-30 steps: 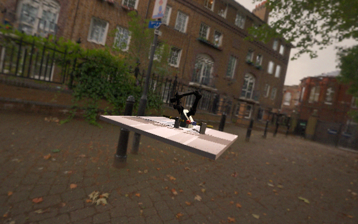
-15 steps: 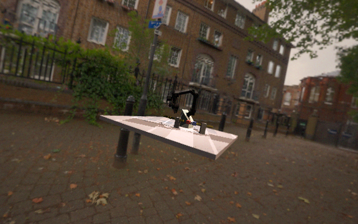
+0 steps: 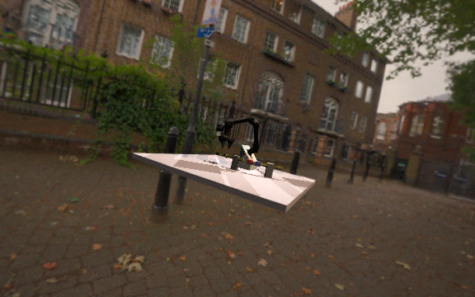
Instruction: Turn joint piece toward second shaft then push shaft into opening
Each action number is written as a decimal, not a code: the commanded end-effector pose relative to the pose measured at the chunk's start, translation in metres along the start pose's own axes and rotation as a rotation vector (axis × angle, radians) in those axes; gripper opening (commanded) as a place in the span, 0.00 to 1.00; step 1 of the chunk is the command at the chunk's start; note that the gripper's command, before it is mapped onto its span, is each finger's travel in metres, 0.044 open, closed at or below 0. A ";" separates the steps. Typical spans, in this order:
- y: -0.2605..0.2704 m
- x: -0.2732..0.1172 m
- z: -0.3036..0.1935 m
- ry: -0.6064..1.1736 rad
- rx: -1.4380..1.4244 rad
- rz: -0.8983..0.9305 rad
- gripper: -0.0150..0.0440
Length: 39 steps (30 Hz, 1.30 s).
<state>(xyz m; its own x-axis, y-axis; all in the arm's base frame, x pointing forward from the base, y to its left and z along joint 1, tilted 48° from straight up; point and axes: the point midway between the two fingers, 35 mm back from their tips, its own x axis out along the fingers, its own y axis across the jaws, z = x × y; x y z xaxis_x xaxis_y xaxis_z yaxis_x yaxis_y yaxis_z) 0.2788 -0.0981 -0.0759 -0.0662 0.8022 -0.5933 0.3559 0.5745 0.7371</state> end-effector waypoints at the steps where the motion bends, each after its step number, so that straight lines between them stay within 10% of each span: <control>1: -0.020 -0.001 0.006 -0.008 -0.111 -0.035 1.00; 15: -0.062 -0.007 0.017 -0.018 -0.372 -0.123 1.00; 39: -0.069 0.030 0.019 -0.115 0.421 -0.072 1.00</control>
<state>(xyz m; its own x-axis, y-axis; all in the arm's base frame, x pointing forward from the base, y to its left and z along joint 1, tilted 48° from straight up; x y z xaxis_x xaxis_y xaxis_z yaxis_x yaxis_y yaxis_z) 0.2727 -0.1221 -0.1465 -0.0132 0.7187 -0.6952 0.6370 0.5419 0.5482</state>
